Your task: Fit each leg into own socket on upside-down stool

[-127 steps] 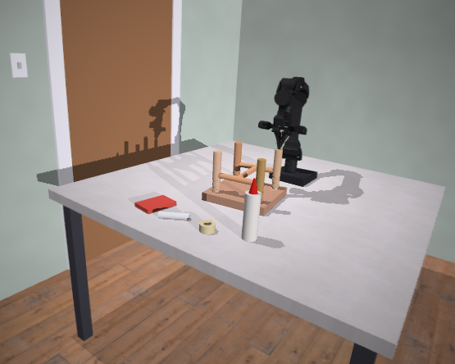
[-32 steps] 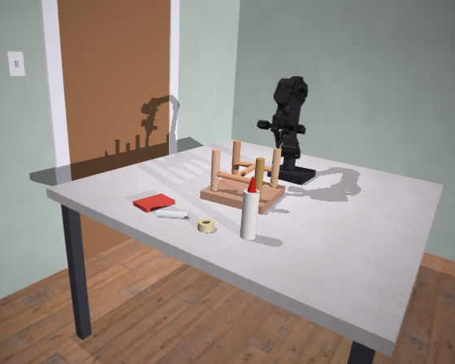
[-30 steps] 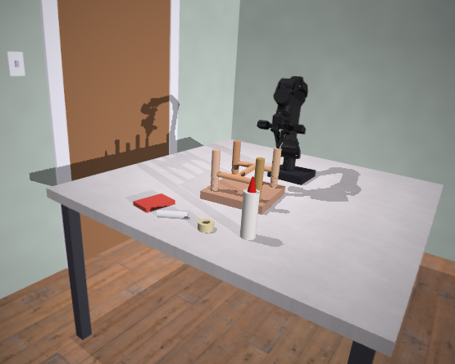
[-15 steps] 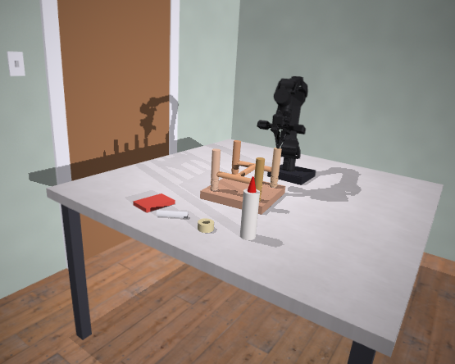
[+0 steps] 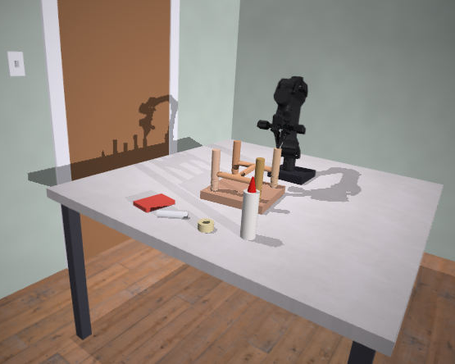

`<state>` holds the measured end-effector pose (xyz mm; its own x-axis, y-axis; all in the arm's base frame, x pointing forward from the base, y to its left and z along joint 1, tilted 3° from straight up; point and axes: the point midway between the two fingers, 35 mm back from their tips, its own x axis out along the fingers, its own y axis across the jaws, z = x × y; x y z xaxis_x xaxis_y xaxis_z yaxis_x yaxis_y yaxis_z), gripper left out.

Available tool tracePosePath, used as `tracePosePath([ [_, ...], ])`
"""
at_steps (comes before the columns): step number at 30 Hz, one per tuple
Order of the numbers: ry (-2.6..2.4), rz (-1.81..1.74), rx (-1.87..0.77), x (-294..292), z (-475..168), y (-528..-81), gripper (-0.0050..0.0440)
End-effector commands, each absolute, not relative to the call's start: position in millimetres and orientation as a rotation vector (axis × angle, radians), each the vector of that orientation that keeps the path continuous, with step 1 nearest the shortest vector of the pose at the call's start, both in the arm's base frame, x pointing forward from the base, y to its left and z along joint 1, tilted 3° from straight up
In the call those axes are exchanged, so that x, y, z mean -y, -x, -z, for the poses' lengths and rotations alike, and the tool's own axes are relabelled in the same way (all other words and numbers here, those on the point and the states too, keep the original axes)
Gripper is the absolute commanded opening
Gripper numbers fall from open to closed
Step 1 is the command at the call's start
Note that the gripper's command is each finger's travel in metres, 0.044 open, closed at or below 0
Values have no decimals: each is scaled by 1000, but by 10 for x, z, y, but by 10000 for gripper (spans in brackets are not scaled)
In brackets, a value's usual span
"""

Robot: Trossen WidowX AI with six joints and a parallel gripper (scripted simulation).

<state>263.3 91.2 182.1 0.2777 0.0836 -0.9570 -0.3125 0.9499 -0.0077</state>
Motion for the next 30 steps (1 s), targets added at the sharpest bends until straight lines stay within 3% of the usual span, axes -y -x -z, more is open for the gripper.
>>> tracePosePath([
  [1,229,-248,-1345,-877,-1546,-2616,0],
  [30,225,-252,-1328,-890,-1666,-2632,0],
])
